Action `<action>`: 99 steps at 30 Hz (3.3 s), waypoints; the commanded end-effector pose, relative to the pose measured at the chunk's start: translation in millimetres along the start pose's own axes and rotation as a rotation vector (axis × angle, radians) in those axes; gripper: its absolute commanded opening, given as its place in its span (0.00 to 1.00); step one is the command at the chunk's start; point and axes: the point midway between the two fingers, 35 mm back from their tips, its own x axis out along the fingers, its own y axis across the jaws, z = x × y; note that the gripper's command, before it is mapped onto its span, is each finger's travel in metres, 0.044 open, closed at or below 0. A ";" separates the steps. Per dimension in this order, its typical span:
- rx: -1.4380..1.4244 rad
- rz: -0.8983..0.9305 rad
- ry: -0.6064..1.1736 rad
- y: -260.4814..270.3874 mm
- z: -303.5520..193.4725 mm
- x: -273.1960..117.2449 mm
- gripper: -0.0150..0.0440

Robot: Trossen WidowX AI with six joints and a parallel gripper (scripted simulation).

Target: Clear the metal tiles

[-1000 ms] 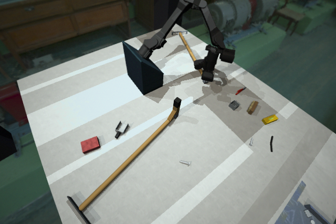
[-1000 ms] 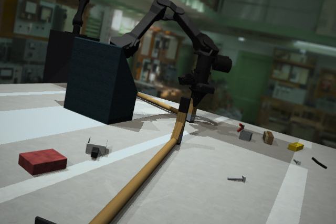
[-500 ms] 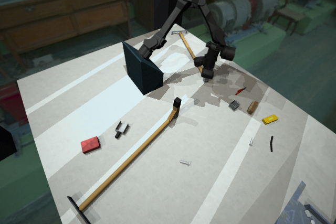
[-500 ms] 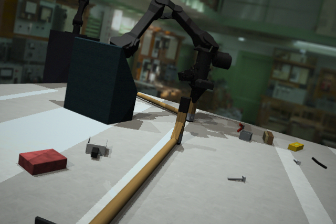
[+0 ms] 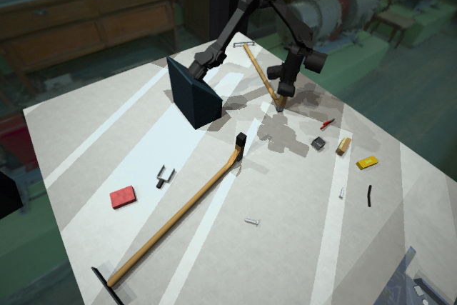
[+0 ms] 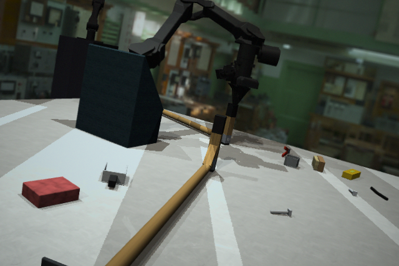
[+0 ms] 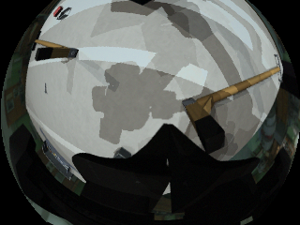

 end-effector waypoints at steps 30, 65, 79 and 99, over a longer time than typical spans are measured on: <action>-0.257 0.064 0.033 69.6 -10.2 -32.9 0.25; -0.771 0.162 -0.032 239.8 20.4 -40.6 0.25; -0.975 0.181 -0.066 303.6 56.1 -43.7 0.25; -1.268 0.193 -0.110 382.5 127.2 -43.5 0.25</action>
